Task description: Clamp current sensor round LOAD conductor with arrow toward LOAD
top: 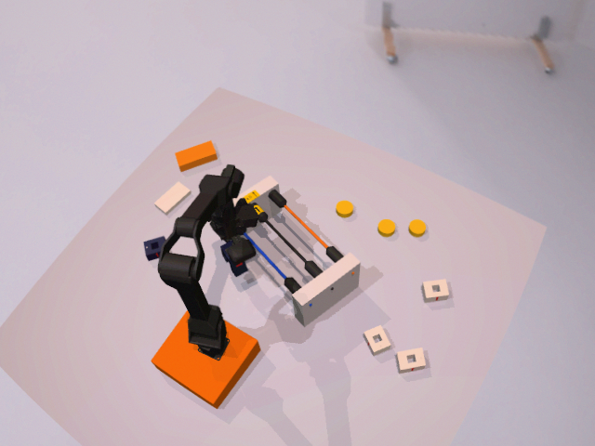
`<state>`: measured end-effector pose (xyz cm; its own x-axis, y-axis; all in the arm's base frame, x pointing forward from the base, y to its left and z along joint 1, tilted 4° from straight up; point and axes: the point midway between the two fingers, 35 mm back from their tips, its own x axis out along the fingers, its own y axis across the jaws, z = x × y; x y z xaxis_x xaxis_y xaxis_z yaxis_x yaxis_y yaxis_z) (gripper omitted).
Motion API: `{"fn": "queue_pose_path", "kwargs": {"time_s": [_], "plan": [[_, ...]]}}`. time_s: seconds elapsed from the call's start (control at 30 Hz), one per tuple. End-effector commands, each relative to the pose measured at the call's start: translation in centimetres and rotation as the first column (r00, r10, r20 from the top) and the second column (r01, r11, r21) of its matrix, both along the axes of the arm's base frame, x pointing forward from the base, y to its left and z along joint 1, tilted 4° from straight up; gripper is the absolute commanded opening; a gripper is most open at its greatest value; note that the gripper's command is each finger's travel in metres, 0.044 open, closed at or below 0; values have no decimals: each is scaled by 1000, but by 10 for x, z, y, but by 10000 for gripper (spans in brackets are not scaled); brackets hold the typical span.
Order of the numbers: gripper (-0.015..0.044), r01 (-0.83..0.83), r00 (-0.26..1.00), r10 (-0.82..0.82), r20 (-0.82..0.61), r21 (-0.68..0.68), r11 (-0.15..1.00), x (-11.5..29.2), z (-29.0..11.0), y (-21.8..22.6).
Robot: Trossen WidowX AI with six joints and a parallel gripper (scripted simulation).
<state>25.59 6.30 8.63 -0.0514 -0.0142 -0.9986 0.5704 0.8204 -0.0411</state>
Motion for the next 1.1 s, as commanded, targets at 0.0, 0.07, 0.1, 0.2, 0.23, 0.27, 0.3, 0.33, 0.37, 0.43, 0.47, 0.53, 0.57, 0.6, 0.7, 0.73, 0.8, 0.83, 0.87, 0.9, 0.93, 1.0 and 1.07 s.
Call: {"fn": "queue_pose_path", "kwargs": {"time_s": [0.0, 0.07, 0.1, 0.2, 0.23, 0.27, 0.3, 0.33, 0.37, 0.43, 0.47, 0.53, 0.57, 0.6, 0.7, 0.73, 0.8, 0.83, 0.87, 0.9, 0.93, 1.0, 1.07], "plan": [[0, 3, 1000, -3, 13, 3, 1000, 1, 26, 0], [0, 3, 1000, -3, 12, 3, 1000, 0, 36, 0], [0, 3, 1000, -3, 12, 2, 1000, 0, 41, 0], [0, 4, 1000, -4, 11, 2, 1000, -3, 57, -1], [0, 4, 1000, -4, 11, 2, 1000, -4, 62, -1], [0, 4, 1000, -4, 11, 1, 1000, -4, 66, -1], [0, 4, 1000, -4, 10, 1, 1000, -5, 69, -1], [0, 4, 1000, -4, 10, 1, 1000, -5, 70, -1], [0, 4, 1000, -4, 10, 1, 1000, -5, 70, -1], [0, -1, 1000, 1, 10, 2, 1000, -5, 70, -1], [0, -11, 1000, 11, 10, 2, 1000, -4, 70, -2], [0, -46, 999, 46, 10, 3, 999, -1, 70, -2], [0, -71, 997, 71, 10, 4, 997, 0, 70, -3], [0, -100, 995, 100, 10, 5, 995, 3, 70, -3], [0, -191, 981, 191, 10, 9, 981, 9, 71, -5], [0, -221, 975, 221, 10, 10, 975, 11, 71, -6], [0, -281, 960, 281, 11, 12, 960, 16, 71, -8], [0, -310, 951, 310, 11, 13, 951, 18, 71, -8], [0, -340, 941, 339, 11, 15, 940, 20, 71, -9], [0, -368, 930, 368, 11, 16, 930, 23, 71, -10], [0, -397, 918, 397, 11, 17, 918, 25, 71, -11], [0, -452, 892, 452, 12, 19, 892, 29, 71, -13], [0, -506, 862, 506, 13, 21, 862, 34, 71, -14]]}}
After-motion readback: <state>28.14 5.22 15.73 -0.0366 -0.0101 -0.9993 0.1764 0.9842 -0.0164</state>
